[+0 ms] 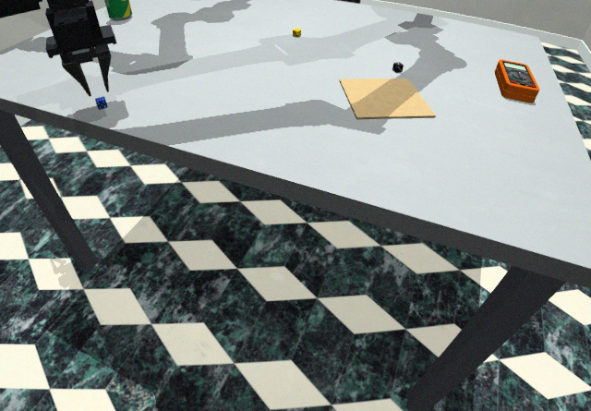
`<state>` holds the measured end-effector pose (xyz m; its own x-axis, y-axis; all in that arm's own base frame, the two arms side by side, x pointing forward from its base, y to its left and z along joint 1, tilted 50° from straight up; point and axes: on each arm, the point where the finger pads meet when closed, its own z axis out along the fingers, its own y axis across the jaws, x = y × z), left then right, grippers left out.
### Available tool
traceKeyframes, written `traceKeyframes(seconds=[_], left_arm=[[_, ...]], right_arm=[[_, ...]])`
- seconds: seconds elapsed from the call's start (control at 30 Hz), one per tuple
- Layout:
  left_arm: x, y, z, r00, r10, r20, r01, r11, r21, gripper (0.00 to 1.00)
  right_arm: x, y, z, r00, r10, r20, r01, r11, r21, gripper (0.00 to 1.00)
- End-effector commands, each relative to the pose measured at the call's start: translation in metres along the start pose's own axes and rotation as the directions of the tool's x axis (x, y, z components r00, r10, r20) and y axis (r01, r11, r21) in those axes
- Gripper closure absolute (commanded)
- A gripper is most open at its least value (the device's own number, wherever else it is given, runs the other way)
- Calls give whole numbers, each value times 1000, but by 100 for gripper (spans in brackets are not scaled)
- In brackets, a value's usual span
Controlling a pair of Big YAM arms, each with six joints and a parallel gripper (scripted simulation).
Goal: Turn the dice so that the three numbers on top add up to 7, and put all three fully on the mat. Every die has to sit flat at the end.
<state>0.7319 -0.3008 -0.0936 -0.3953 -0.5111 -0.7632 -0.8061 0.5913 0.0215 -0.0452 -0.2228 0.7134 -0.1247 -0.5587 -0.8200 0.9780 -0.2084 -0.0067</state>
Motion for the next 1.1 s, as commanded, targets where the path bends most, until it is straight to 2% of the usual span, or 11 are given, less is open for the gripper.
traceKeyframes(seconds=[0.0, 1.07], left_arm=[[-18, -4, 10, 1000, -23, -2, 23, 1000, -6, 70], [-21, -4, 10, 1000, -22, -2, 22, 1000, -7, 70]], right_arm=[[-42, -5, -3, 998, 0, 63, -1, 1000, 11, 0], [-42, -5, -3, 998, 0, 63, -1, 1000, 11, 0]])
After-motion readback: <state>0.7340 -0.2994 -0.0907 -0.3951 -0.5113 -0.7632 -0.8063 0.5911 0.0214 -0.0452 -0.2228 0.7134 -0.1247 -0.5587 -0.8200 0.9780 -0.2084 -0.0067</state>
